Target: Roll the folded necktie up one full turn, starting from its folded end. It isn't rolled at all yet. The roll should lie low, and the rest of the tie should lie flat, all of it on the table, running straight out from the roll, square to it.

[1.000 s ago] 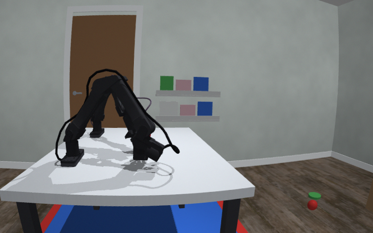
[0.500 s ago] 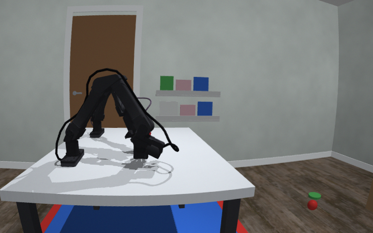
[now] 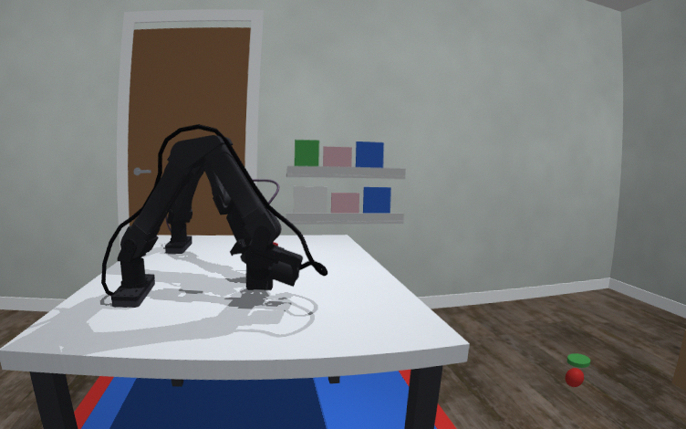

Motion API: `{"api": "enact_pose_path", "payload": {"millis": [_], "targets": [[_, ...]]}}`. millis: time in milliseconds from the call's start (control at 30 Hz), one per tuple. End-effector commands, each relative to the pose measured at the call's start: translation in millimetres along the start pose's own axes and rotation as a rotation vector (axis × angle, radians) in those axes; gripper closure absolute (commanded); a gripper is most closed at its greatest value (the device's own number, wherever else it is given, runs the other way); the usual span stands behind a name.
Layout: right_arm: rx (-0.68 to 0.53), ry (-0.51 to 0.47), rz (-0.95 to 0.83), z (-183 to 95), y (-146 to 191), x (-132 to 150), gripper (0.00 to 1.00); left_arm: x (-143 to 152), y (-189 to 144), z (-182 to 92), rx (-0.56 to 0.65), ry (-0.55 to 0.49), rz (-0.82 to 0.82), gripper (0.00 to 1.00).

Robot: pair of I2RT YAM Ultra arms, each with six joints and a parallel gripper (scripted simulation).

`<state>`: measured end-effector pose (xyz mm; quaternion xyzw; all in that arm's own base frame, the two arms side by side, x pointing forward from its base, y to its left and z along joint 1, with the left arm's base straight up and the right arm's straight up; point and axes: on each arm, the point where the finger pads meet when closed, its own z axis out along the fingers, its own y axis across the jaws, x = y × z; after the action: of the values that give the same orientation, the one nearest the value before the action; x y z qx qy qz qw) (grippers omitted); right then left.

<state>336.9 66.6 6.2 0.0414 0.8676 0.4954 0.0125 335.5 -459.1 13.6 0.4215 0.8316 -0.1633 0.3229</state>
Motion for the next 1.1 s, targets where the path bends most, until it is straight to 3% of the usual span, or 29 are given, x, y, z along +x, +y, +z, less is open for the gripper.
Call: {"api": "enact_pose_path", "payload": {"millis": [0, 533, 1067], "targets": [[0.02, -0.028, -0.046, -2, 3, -5, 0.6, 1, -10, 0, 0.022, -0.003, 0.017, 0.96], [0.02, -0.028, -0.046, -2, -11, -5, 0.88, 1, -10, 0, 0.022, -0.003, 0.017, 0.96], [0.02, -0.028, -0.046, -2, -11, -5, 0.88, 1, -10, 0, 0.022, -0.003, 0.017, 0.96]]}}
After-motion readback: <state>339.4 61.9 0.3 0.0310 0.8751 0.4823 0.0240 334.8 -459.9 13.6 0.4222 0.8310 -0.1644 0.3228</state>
